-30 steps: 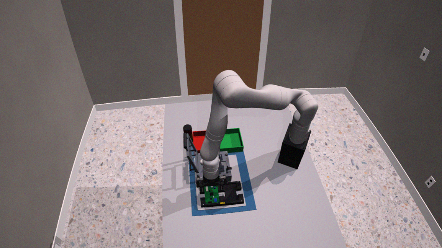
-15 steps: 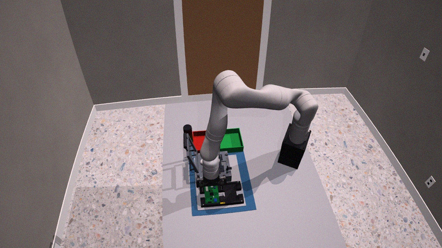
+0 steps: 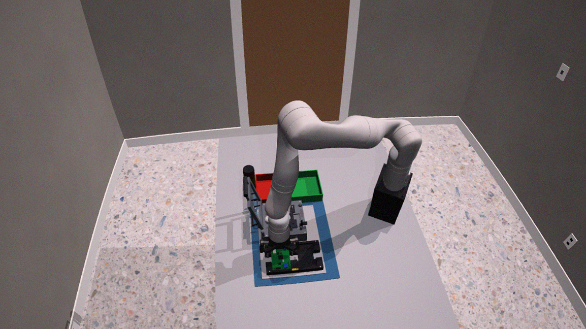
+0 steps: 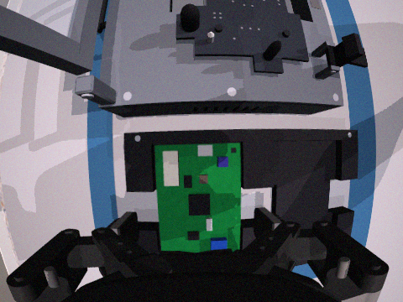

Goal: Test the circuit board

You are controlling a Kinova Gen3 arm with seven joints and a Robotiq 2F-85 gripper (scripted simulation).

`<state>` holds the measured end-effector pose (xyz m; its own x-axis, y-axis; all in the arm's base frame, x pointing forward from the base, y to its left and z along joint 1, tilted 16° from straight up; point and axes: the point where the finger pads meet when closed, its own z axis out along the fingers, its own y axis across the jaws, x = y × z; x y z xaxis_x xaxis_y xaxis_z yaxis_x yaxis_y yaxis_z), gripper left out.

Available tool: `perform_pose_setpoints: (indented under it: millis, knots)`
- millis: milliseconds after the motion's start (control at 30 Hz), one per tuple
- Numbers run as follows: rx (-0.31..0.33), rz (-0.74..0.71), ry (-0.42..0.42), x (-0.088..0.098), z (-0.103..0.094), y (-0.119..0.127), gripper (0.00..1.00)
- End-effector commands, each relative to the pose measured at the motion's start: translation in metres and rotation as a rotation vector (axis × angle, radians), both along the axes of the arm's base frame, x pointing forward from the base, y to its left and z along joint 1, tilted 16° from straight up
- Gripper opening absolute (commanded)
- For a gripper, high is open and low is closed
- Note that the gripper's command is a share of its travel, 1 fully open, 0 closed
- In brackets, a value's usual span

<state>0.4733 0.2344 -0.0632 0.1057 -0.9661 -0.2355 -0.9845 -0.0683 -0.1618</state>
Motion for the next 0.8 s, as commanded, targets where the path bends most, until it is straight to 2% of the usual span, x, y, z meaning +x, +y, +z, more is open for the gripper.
perform_pose_setpoints:
  millis: [0, 200, 767]
  knots:
    - [-0.002, -0.001, 0.008, -0.0009, -0.0108, 0.0002, 1.0]
    - [-0.002, -0.001, 0.008, 0.0003, -0.0172, 0.0018, 1.0]
    - [-0.002, -0.001, 0.008, 0.0003, -0.0174, 0.0019, 1.0]
